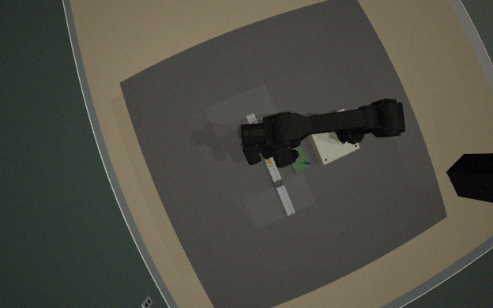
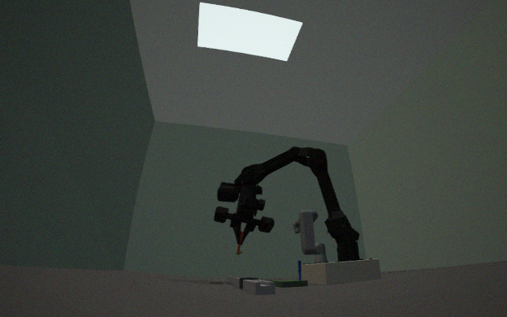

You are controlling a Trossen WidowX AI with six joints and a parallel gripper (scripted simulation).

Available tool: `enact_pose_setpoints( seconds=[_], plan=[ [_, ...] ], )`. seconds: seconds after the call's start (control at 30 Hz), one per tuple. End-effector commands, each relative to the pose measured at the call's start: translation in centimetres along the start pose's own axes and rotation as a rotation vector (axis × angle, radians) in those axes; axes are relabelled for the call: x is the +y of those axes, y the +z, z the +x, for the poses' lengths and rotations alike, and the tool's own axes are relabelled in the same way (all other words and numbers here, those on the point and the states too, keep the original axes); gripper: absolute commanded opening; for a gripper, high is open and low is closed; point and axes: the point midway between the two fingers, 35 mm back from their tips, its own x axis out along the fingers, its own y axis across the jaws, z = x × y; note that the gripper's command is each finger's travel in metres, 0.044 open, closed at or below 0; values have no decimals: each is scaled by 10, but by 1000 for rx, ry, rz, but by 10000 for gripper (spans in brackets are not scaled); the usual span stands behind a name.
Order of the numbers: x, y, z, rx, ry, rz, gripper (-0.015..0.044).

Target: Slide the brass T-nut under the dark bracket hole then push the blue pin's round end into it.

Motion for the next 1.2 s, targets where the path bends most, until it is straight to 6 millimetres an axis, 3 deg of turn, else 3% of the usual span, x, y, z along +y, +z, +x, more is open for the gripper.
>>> enact_pose_setpoints(
  seconds=[0.0,1.17],
  plan=[
    [0,1,-1,-3,-19,-11,-150],
    [6,-1,0,-8,-132,-36,-150]
  ],
)
